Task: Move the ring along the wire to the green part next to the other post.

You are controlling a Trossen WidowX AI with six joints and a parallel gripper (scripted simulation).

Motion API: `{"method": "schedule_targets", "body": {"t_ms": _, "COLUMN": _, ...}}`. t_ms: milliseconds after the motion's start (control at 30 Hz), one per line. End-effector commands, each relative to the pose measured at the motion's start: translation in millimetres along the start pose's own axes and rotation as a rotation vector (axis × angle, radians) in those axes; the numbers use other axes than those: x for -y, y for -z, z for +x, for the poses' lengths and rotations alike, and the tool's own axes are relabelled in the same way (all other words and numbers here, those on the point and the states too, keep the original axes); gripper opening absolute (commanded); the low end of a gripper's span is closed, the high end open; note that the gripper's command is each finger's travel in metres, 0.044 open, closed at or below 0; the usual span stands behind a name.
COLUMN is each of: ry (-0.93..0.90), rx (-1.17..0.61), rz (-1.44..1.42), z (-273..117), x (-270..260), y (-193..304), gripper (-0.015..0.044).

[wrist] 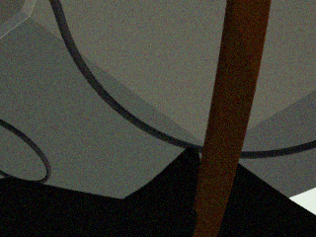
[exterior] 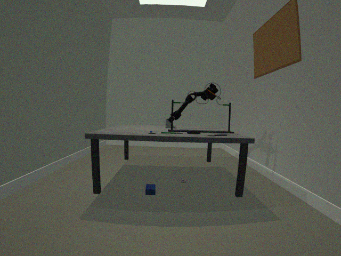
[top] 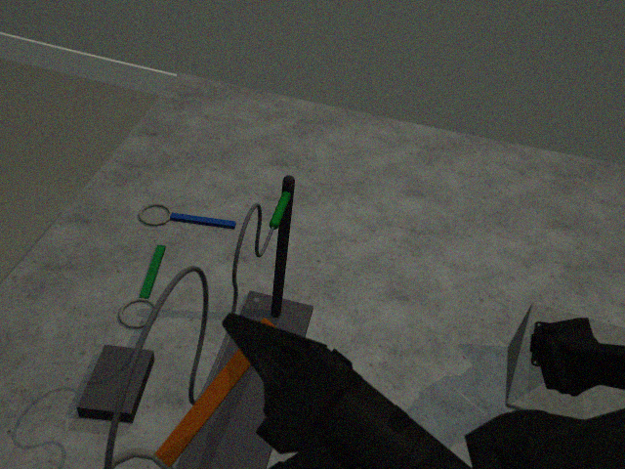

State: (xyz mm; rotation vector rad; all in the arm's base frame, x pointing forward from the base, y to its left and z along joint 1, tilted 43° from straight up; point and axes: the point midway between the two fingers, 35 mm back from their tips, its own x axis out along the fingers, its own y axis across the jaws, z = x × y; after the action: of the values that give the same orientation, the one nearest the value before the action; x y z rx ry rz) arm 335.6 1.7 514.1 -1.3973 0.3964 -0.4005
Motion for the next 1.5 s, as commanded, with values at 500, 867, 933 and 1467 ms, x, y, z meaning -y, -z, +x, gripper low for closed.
{"method": "schedule_targets", "body": {"t_ms": 500, "ry": -0.038, "rx": 0.001, "rz": 0.075, "z": -1.1, "x": 8.3, "y": -0.1, "gripper": -0.0150}}
{"method": "schedule_targets", "body": {"t_ms": 867, "ry": -0.088, "rx": 0.091, "rz": 0.186, "z": 10.2, "x": 3.9, "y": -1.3, "gripper": -0.0150}}
{"method": "schedule_targets", "body": {"t_ms": 933, "ry": -0.099, "rx": 0.092, "rz": 0.208, "z": 10.2, "x": 2.9, "y": -1.5, "gripper": -0.0150}}
{"method": "schedule_targets", "body": {"t_ms": 1467, "ry": -0.184, "rx": 0.100, "rz": 0.390, "z": 9.5, "x": -4.7, "y": -3.8, "gripper": -0.0150}}
